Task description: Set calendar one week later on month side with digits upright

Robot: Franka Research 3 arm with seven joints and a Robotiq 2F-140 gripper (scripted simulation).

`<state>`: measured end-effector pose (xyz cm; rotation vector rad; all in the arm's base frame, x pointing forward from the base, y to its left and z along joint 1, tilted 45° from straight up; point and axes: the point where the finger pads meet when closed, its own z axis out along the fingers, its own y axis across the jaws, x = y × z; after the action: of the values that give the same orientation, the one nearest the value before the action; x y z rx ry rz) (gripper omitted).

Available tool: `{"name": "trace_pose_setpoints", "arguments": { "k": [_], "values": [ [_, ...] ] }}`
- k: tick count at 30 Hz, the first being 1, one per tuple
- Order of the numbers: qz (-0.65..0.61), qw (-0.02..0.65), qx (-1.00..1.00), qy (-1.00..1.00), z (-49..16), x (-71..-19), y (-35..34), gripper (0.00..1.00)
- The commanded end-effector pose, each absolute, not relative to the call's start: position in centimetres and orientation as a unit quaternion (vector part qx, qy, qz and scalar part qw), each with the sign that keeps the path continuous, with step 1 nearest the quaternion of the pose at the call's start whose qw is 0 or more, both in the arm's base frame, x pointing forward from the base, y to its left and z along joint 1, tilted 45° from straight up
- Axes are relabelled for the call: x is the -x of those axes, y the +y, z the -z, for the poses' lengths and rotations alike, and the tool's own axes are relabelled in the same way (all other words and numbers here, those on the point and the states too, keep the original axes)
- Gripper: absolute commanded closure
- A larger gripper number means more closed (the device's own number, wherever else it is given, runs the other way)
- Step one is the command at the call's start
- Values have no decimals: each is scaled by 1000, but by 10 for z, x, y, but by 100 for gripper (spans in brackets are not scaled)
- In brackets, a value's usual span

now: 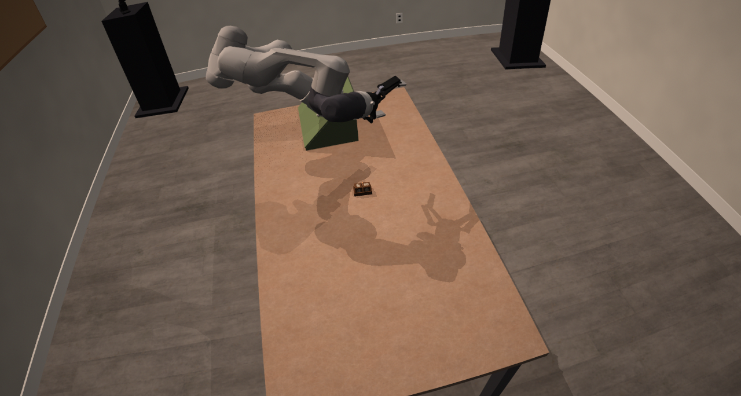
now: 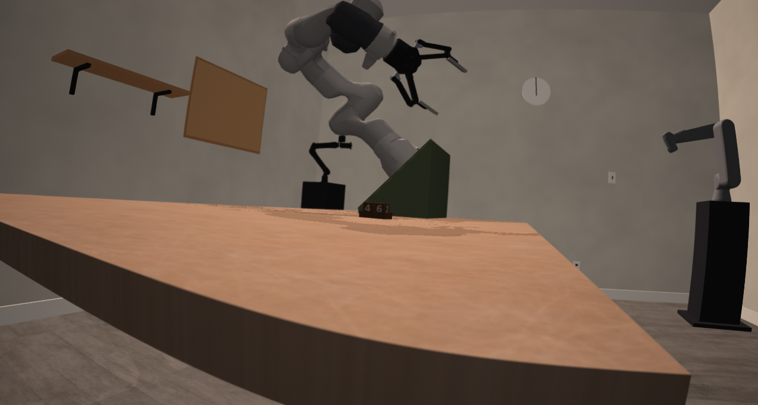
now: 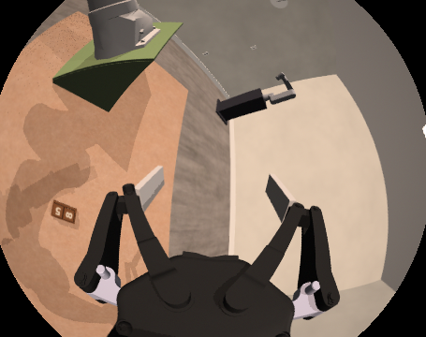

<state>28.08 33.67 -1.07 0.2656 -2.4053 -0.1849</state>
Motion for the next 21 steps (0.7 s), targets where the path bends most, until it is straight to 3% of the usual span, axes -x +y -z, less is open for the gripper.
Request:
{"name": "trace_pose_setpoints", "arguments": {
  "k": [1,9,10,21],
  "values": [
    [63,347,-88,-932,12,-283,336,0],
    [63,347,-88,-932,12,-283,336,0],
    [-9,323,-81,-943,33,-285,301,0],
    [-9,323,-81,-943,33,-285,301,0]
  ]
}}
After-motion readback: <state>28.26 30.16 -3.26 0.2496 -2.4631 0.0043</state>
